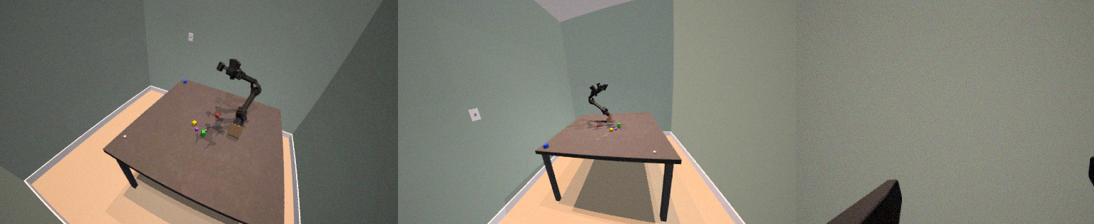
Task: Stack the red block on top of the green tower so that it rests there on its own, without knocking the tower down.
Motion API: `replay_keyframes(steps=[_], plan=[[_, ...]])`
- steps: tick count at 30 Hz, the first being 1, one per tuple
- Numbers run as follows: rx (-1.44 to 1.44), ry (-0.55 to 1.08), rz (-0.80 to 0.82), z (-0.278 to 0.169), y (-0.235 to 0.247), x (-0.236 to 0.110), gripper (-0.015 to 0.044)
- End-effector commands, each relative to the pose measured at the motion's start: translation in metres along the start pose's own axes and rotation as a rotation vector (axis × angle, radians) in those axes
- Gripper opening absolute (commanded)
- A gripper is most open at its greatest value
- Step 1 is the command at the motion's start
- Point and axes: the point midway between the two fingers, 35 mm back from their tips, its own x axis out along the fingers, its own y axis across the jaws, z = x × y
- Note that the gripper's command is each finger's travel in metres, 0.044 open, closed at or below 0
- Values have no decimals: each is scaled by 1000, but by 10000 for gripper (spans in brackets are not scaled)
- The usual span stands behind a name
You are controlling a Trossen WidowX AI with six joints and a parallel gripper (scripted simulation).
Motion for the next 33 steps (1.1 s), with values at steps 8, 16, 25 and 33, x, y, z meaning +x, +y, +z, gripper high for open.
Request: replay_keyframes(steps=[8,16,25,33], plan=[[254,352,-329,-103,-60,-31,440],[513,829,-687,-222,-83,-118,440],[698,1421,-974,-302,-48,-243,440],[730,1855,-1059,-310,-6,-332,440]])
